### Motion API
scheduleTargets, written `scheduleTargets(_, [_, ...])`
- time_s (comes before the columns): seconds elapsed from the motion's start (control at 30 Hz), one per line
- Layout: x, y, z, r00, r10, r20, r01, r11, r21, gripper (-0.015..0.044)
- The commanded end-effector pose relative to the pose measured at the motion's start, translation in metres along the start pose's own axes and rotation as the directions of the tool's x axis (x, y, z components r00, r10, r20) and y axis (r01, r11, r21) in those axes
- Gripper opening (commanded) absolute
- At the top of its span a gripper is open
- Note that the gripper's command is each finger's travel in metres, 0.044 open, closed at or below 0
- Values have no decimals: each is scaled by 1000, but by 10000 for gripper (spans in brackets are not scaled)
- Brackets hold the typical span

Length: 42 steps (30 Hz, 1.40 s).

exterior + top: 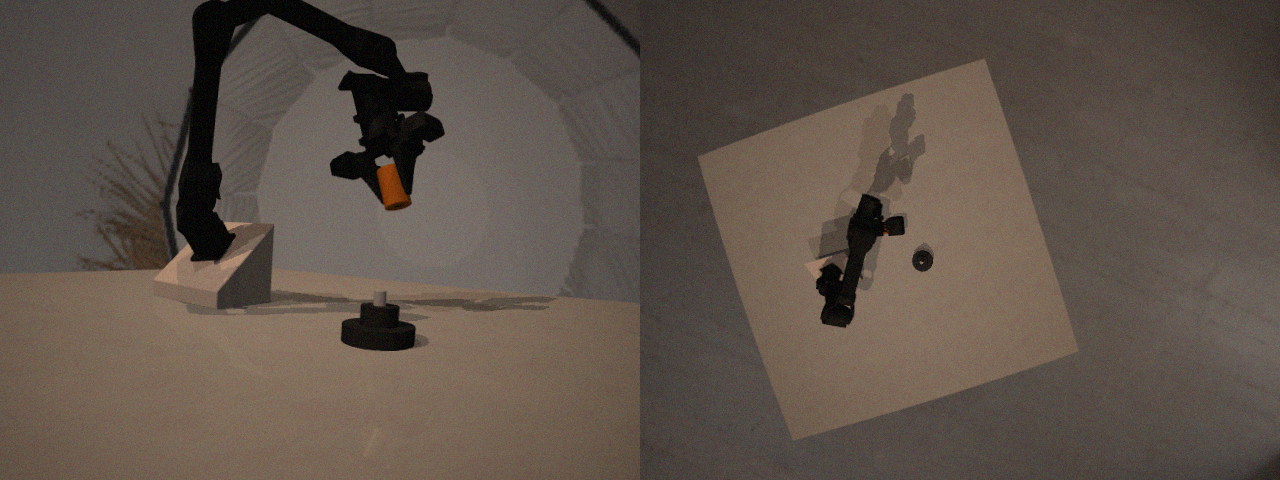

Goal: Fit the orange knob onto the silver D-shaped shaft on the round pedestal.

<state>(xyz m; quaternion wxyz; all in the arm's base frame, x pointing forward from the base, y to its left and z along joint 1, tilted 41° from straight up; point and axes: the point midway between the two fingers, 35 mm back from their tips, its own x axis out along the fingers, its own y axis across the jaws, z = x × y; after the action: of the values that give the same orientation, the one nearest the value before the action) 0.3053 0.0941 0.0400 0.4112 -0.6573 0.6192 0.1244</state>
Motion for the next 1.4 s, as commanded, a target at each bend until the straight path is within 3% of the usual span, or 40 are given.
scheduleTargets(0.0, [-11,2,1,996,-86,3,86,996,11,0])
scheduleTargets(0.27, [-31,8,6,966,-259,2,259,966,11,0])
scheduleTargets(0.77, [-69,21,16,826,-564,2,564,826,12,0])
scheduleTargets(1.37, [-69,25,16,747,-665,2,665,747,12,0])
